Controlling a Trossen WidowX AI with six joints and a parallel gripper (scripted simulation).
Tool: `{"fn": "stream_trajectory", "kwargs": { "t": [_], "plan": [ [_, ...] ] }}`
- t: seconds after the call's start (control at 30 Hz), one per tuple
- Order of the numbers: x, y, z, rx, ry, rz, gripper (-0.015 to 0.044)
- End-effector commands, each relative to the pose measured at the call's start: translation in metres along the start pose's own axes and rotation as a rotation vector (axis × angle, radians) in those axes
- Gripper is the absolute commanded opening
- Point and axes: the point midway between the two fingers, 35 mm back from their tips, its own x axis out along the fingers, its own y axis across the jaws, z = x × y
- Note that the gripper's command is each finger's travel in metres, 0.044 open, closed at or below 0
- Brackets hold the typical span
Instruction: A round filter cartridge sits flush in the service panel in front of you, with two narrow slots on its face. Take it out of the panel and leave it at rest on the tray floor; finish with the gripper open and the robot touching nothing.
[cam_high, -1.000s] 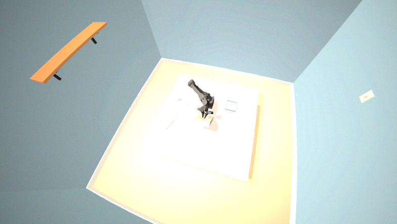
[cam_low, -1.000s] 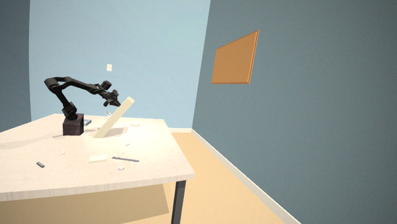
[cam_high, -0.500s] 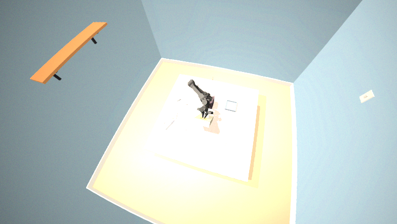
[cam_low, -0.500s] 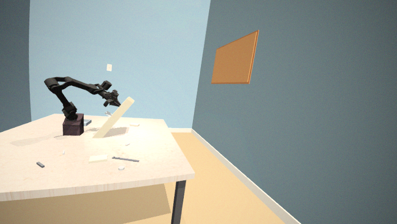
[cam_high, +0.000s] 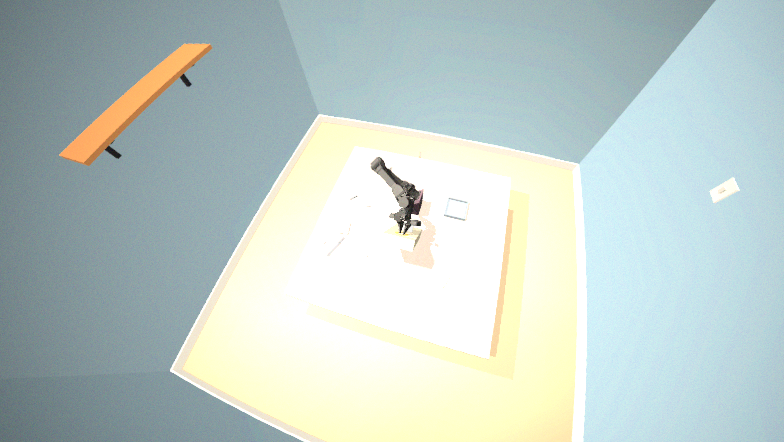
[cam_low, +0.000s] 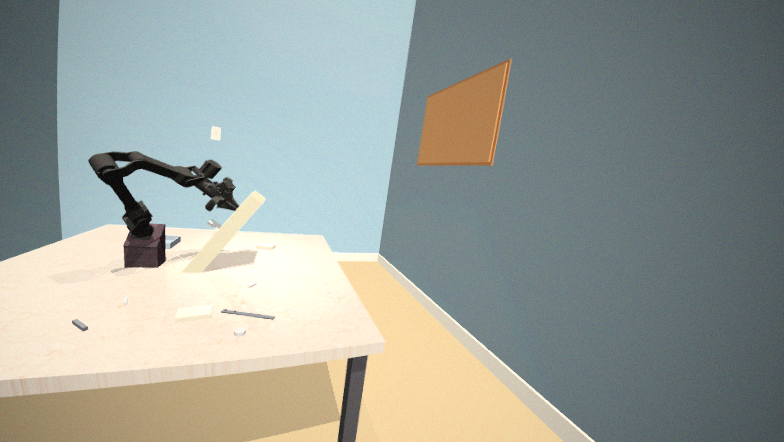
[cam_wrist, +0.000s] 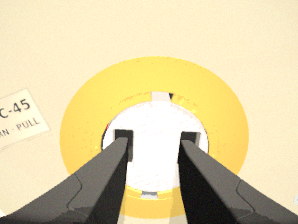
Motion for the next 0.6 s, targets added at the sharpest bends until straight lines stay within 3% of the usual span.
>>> {"fn": "stream_trajectory", "kwargs": {
  "t": [0.0, 0.57],
  "plan": [
    [0.0046, -0.0001, -0.0011, -0.003, 0.003, 0.001, 0.0107],
    [0.0105, -0.0001, -0.001, -0.003, 0.003, 0.001, 0.0107]
  ]
}}
